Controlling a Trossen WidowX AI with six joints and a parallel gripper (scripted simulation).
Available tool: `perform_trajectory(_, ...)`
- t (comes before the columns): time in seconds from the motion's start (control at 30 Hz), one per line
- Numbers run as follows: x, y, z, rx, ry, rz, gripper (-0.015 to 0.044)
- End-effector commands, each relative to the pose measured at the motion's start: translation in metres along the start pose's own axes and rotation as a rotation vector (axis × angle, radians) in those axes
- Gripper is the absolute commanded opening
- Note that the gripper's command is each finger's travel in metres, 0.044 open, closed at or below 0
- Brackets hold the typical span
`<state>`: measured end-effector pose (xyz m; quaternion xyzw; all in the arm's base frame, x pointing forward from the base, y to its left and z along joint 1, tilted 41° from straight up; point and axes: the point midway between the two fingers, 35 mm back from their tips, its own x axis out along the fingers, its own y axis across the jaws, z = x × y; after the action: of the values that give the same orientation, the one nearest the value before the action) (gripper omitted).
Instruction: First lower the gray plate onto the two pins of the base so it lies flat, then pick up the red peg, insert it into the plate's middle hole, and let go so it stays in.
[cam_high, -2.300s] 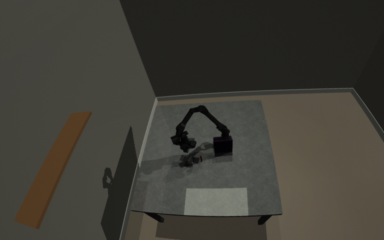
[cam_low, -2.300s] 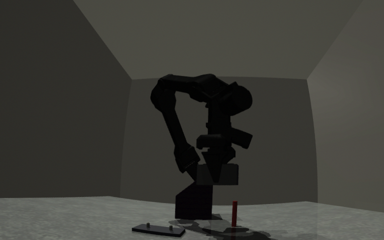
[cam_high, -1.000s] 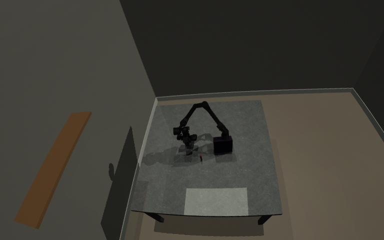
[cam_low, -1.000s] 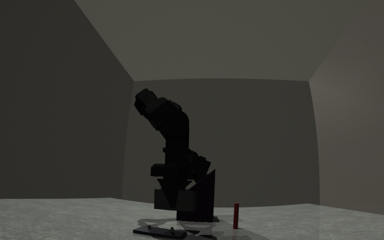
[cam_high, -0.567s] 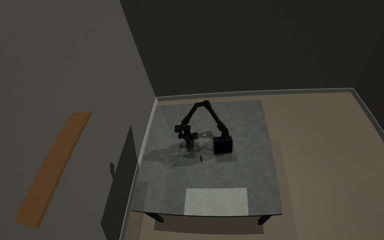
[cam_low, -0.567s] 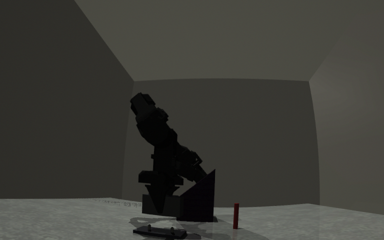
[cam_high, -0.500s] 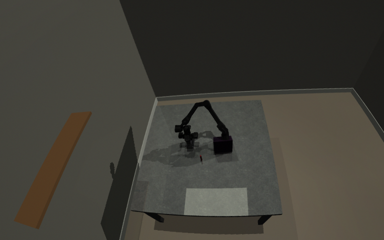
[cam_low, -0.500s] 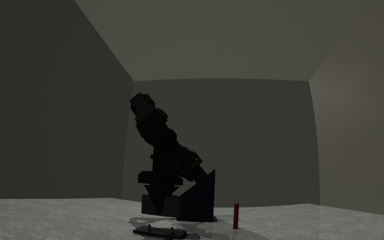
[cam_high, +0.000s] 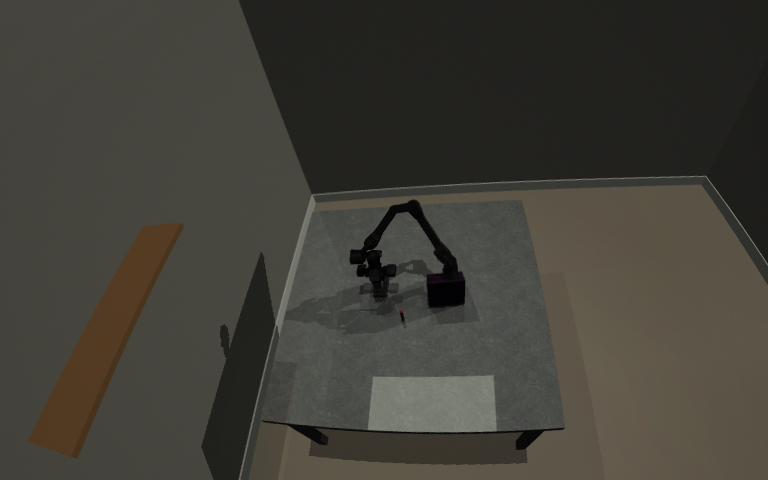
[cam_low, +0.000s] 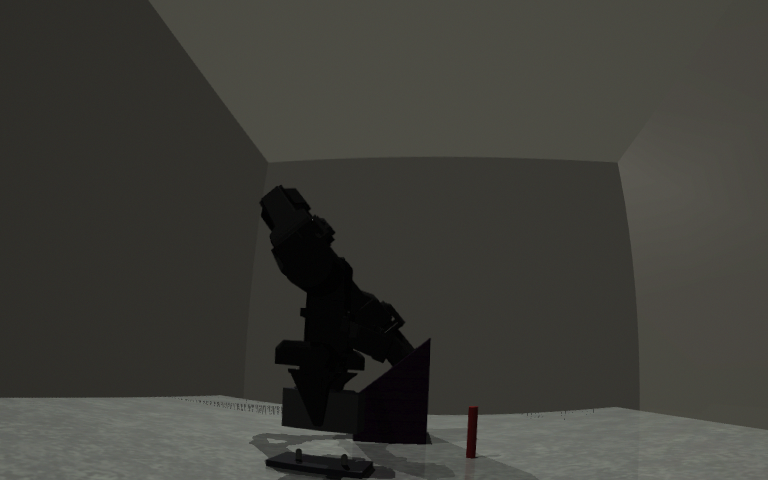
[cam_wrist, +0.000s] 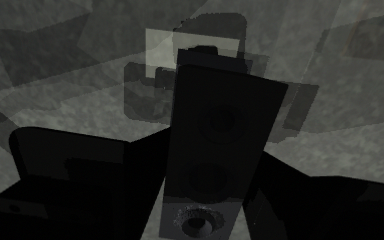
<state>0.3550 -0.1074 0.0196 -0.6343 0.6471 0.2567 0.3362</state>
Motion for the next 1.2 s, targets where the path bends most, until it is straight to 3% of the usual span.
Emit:
perform_trajectory(0.0, 0.000, 0.000, -0.001, -0.004, 0.004, -0.003, 0.0000)
perform_trajectory(1.17, 0.035, -0.001, -0.002, -0.004, 0.006, -0.003, 0.0000)
